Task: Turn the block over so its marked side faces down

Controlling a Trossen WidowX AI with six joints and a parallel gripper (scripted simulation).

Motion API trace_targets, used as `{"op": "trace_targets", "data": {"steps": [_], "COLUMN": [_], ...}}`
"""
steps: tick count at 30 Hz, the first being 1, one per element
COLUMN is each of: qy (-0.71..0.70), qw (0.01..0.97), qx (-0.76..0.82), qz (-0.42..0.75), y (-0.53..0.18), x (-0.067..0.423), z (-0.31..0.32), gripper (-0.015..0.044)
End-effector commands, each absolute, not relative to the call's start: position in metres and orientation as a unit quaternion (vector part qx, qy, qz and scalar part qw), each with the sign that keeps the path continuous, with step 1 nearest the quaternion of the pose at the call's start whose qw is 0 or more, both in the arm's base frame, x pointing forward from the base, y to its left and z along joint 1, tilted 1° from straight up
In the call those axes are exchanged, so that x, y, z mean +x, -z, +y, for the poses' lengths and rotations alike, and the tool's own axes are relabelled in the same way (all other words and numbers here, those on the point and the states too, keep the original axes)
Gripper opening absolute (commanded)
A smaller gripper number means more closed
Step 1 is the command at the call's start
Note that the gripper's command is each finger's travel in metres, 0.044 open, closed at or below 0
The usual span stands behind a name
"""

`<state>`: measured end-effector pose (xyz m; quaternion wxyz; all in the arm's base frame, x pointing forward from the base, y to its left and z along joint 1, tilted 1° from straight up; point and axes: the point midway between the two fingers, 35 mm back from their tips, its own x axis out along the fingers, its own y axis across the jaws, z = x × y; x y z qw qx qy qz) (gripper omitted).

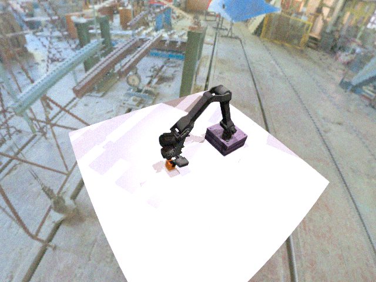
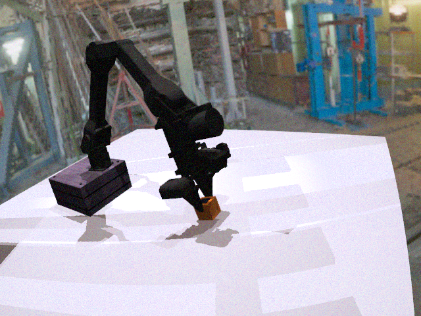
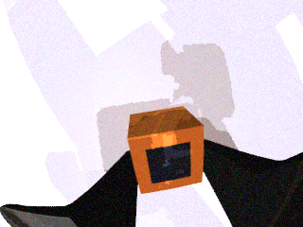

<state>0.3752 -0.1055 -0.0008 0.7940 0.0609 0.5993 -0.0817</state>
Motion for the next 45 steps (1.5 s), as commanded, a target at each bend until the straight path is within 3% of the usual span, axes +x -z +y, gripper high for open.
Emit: {"op": "trace_targets", "data": {"steps": [1, 45], "qy": [0.080, 0.094], "qw": [0.811, 0.943], "qx": [0.059, 0.033], "qz": [0.576, 0.317], "y": [0.001, 0.035], "x": [0.374, 0.376], "z": [-0.104, -0.106], "gripper": [0.0000, 0.0000]}}
